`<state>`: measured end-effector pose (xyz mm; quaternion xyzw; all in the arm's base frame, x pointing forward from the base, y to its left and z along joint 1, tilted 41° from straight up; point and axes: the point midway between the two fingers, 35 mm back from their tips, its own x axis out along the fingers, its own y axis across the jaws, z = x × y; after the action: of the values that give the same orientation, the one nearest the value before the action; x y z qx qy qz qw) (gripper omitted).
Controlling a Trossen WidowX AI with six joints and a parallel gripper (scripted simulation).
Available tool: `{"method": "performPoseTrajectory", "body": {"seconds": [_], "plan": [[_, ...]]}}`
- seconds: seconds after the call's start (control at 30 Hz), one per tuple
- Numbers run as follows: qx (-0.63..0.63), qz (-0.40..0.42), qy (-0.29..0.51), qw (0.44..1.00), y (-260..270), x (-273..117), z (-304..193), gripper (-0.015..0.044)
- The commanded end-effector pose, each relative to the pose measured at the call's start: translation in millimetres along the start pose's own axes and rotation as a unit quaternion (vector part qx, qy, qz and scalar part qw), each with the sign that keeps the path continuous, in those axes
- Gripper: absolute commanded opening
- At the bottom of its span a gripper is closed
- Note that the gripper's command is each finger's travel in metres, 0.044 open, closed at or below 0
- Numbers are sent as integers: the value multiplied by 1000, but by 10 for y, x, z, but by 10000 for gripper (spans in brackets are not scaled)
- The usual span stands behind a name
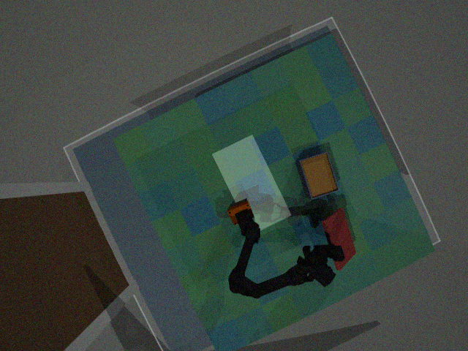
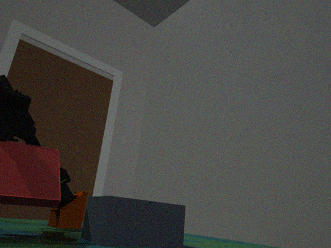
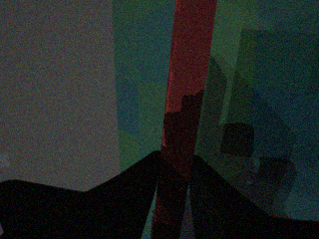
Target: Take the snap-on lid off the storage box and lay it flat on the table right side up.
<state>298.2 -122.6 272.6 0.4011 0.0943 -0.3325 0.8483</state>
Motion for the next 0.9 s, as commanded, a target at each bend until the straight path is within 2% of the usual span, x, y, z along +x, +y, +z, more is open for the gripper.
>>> {"method": "performPoseTrajectory", "body": {"seconds": [0.0,0.87], "plan": [[-3,6,2,1000,-7,20,-10,0],[-4,6,2,1000,-163,152,-8,0]]}}
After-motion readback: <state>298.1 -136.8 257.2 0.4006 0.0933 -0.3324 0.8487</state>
